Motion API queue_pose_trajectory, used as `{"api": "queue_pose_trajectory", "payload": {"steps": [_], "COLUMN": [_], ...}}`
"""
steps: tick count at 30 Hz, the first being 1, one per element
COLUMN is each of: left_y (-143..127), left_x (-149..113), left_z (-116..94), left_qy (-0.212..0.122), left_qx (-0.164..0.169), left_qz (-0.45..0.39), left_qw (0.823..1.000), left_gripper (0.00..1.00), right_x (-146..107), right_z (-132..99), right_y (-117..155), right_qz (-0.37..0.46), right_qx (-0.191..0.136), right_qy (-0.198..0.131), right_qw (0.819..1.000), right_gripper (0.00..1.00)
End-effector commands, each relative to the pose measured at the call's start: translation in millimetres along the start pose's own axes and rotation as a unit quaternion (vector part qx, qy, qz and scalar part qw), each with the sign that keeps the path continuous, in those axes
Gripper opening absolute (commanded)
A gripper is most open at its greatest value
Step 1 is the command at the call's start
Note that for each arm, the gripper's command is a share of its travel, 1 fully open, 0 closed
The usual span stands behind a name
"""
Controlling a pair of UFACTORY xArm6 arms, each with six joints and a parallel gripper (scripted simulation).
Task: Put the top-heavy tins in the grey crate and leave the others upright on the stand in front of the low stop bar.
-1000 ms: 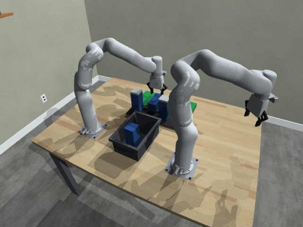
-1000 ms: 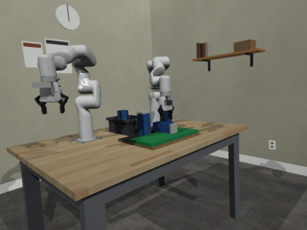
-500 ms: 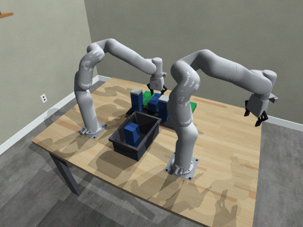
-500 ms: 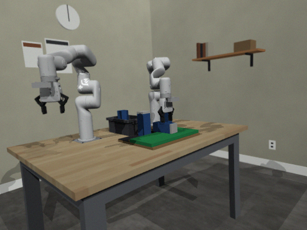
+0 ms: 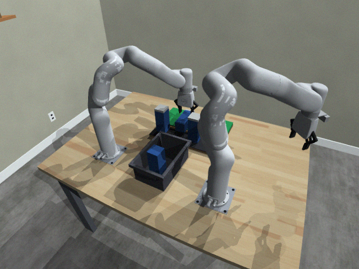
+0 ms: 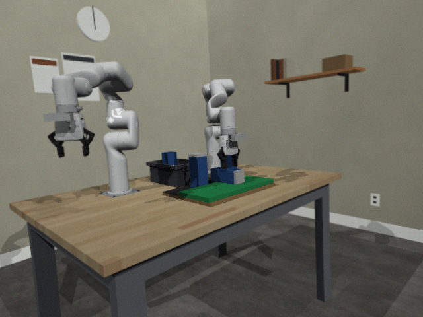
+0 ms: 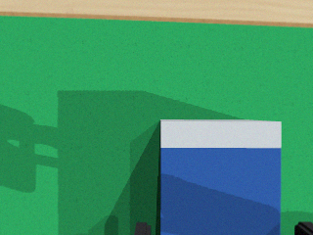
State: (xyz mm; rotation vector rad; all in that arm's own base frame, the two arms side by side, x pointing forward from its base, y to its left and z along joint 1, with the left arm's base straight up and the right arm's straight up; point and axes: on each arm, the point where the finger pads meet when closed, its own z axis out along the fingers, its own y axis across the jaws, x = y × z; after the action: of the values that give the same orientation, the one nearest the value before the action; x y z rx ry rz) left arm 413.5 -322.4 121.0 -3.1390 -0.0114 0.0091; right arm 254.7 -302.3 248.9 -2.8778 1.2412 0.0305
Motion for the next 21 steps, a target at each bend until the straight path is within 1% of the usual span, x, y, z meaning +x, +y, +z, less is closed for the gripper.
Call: {"api": "queue_pose_trajectory", "payload": {"steps": [1,13,15,21], "left_y": [0.5,0.6,0.6,1.0], "left_x": [1.0,1.1,1.1,0.8], "left_z": [1.7,25.6,25.6,37.5], "left_qy": [0.002,0.002,0.002,0.003], "left_qx": [-0.002,-0.002,-0.002,-0.002], "left_qz": [0.000,0.000,0.000,0.000], "left_qw": [1.000,1.000,1.000,1.000], "left_gripper": [0.84,0.84,0.84,0.84], "right_x": [0.9,0.9,0.9,0.9], "right_z": [-1.5,-1.5,-1.5,-1.5], "right_y": [0.1,0.1,0.1,0.1], "right_qz": [0.000,0.000,0.000,0.000], "right_qx": [0.000,0.000,0.000,0.000], "right_qy": [0.002,0.002,0.002,0.002], "right_qw": [1.000,1.000,1.000,1.000], "right_gripper": [1.00,1.00,1.00,1.00]}}
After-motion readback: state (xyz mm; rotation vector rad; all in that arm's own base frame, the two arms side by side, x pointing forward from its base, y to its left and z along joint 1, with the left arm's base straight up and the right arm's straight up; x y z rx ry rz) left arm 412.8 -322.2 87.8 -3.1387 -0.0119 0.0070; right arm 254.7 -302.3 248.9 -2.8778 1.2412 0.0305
